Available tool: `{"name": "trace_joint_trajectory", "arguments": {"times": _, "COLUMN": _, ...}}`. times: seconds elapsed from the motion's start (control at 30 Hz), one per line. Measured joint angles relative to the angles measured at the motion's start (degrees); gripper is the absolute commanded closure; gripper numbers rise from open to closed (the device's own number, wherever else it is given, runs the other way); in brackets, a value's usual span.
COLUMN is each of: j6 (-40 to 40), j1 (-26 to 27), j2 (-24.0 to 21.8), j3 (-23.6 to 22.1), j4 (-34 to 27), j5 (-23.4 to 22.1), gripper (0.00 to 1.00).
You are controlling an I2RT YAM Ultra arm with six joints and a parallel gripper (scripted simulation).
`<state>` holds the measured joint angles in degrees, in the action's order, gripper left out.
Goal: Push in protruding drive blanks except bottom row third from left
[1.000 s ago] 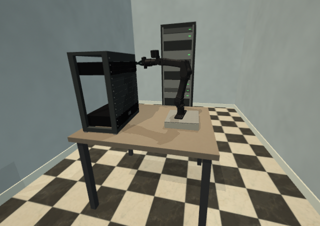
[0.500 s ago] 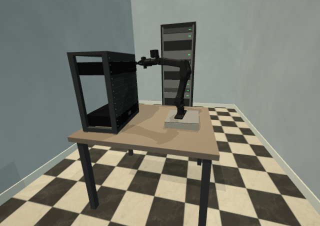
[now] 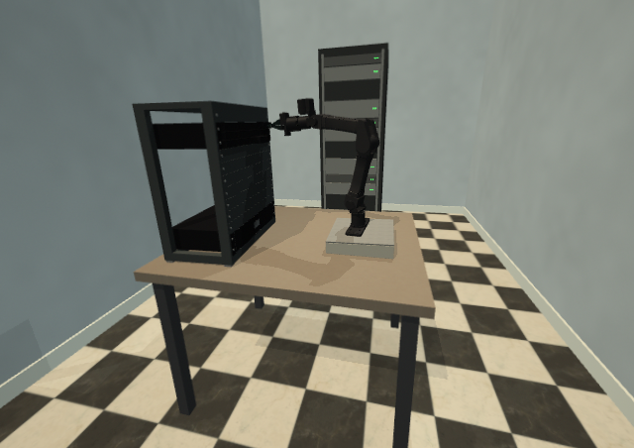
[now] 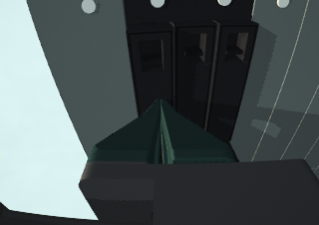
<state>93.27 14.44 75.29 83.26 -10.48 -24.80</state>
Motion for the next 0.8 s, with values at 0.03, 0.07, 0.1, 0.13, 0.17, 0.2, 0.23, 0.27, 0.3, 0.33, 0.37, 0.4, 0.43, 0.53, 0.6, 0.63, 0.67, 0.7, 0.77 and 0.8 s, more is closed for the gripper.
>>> {"name": "trace_joint_trajectory", "arguments": {"times": 0.03, "j6": 0.0, "j1": 0.0, "j2": 0.0, "j3": 0.0, "j4": 0.0, "j5": 0.0, "gripper": 1.0}}
{"name": "trace_joint_trajectory", "arguments": {"times": 0.07, "j6": 0.0, "j1": 0.0, "j2": 0.0, "j3": 0.0, "j4": -0.02, "j5": 0.0, "gripper": 1.0}}
{"name": "trace_joint_trajectory", "arguments": {"times": 0.1, "j6": 0.0, "j1": 0.0, "j2": 0.02, "j3": 0.04, "j4": -0.07, "j5": -0.02, "gripper": 1.0}}
{"name": "trace_joint_trajectory", "arguments": {"times": 0.13, "j6": 0.0, "j1": -0.02, "j2": 0.11, "j3": 0.26, "j4": -0.33, "j5": 0.0, "gripper": 1.0}}
{"name": "trace_joint_trajectory", "arguments": {"times": 0.17, "j6": 0.0, "j1": -0.07, "j2": 0.24, "j3": 0.52, "j4": -0.59, "j5": 0.02, "gripper": 1.0}}
{"name": "trace_joint_trajectory", "arguments": {"times": 0.2, "j6": 0.0, "j1": -0.09, "j2": 0.39, "j3": 0.76, "j4": -0.85, "j5": 0.04, "gripper": 1.0}}
{"name": "trace_joint_trajectory", "arguments": {"times": 0.23, "j6": 0.0, "j1": -0.13, "j2": 0.52, "j3": 0.98, "j4": -1.05, "j5": 0.07, "gripper": 1.0}}
{"name": "trace_joint_trajectory", "arguments": {"times": 0.27, "j6": 0.0, "j1": -0.15, "j2": 0.59, "j3": 1.14, "j4": -1.22, "j5": 0.09, "gripper": 1.0}}
{"name": "trace_joint_trajectory", "arguments": {"times": 0.3, "j6": 0.0, "j1": -0.15, "j2": 0.63, "j3": 1.25, "j4": -1.36, "j5": 0.11, "gripper": 1.0}}
{"name": "trace_joint_trajectory", "arguments": {"times": 0.33, "j6": 0.0, "j1": -0.15, "j2": 0.66, "j3": 1.31, "j4": -1.44, "j5": 0.11, "gripper": 1.0}}
{"name": "trace_joint_trajectory", "arguments": {"times": 0.37, "j6": 0.0, "j1": -0.17, "j2": 0.66, "j3": 1.36, "j4": -1.51, "j5": 0.13, "gripper": 1.0}}
{"name": "trace_joint_trajectory", "arguments": {"times": 0.4, "j6": 0.0, "j1": -0.17, "j2": 0.68, "j3": 1.38, "j4": -1.55, "j5": 0.15, "gripper": 1.0}}
{"name": "trace_joint_trajectory", "arguments": {"times": 0.43, "j6": 0.0, "j1": -0.17, "j2": 0.68, "j3": 1.4, "j4": -1.6, "j5": 0.17, "gripper": 1.0}}
{"name": "trace_joint_trajectory", "arguments": {"times": 0.53, "j6": 0.0, "j1": -0.2, "j2": 0.68, "j3": 1.42, "j4": -1.64, "j5": 0.2, "gripper": 1.0}}
{"name": "trace_joint_trajectory", "arguments": {"times": 0.6, "j6": 0.0, "j1": -0.2, "j2": 0.68, "j3": 1.42, "j4": -1.64, "j5": 0.2, "gripper": 1.0}}
{"name": "trace_joint_trajectory", "arguments": {"times": 0.63, "j6": 0.0, "j1": -0.2, "j2": 0.68, "j3": 1.42, "j4": -1.64, "j5": 0.2, "gripper": 1.0}}
{"name": "trace_joint_trajectory", "arguments": {"times": 0.67, "j6": 0.0, "j1": -0.2, "j2": 0.68, "j3": 1.44, "j4": -1.64, "j5": 0.2, "gripper": 1.0}}
{"name": "trace_joint_trajectory", "arguments": {"times": 0.7, "j6": 0.0, "j1": -0.2, "j2": 0.68, "j3": 1.44, "j4": -1.64, "j5": 0.2, "gripper": 1.0}}
{"name": "trace_joint_trajectory", "arguments": {"times": 0.77, "j6": -0.02, "j1": -0.2, "j2": 0.68, "j3": 1.44, "j4": -1.66, "j5": 0.2, "gripper": 1.0}}
{"name": "trace_joint_trajectory", "arguments": {"times": 0.8, "j6": -0.02, "j1": -0.2, "j2": 0.68, "j3": 1.44, "j4": -1.66, "j5": 0.2, "gripper": 1.0}}
